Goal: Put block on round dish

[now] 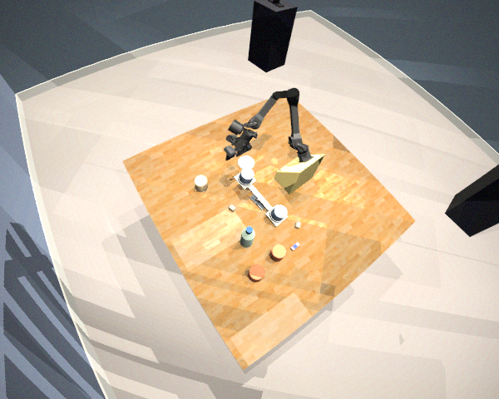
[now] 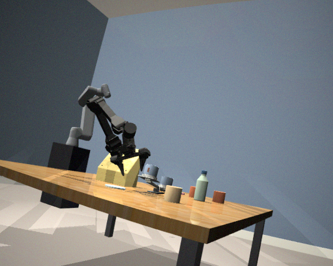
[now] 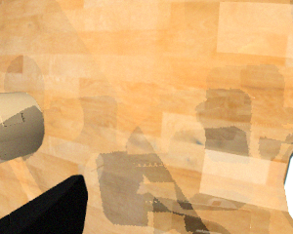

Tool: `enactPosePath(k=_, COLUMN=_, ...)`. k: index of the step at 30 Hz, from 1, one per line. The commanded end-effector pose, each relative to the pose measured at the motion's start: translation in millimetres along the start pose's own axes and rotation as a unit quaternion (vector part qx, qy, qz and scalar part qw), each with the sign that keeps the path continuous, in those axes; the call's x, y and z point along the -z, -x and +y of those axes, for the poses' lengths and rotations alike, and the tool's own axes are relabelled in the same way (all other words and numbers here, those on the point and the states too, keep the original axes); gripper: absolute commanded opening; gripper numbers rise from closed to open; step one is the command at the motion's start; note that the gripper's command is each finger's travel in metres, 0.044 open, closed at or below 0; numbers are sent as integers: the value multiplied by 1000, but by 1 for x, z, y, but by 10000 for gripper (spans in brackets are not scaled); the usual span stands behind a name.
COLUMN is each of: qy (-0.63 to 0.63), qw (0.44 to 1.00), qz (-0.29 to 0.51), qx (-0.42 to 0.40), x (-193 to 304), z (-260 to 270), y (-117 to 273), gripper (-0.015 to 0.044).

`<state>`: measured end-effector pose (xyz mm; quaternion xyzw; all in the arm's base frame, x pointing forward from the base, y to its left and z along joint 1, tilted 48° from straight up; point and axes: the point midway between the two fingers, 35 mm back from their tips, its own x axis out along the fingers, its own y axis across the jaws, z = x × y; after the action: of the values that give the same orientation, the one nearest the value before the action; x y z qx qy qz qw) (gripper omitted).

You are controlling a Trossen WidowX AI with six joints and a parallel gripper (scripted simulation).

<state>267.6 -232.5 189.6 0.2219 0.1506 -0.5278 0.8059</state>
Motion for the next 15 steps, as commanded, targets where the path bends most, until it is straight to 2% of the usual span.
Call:
enactPosePath(k=1, qy=52, qw=998, qz=35, qx=-14, x=35, z=18, y=17, gripper=440)
enactPosePath(k=15, qy=243, qw=964, qz=94, qx=-59, x=122, z=53, y=79, gripper=440)
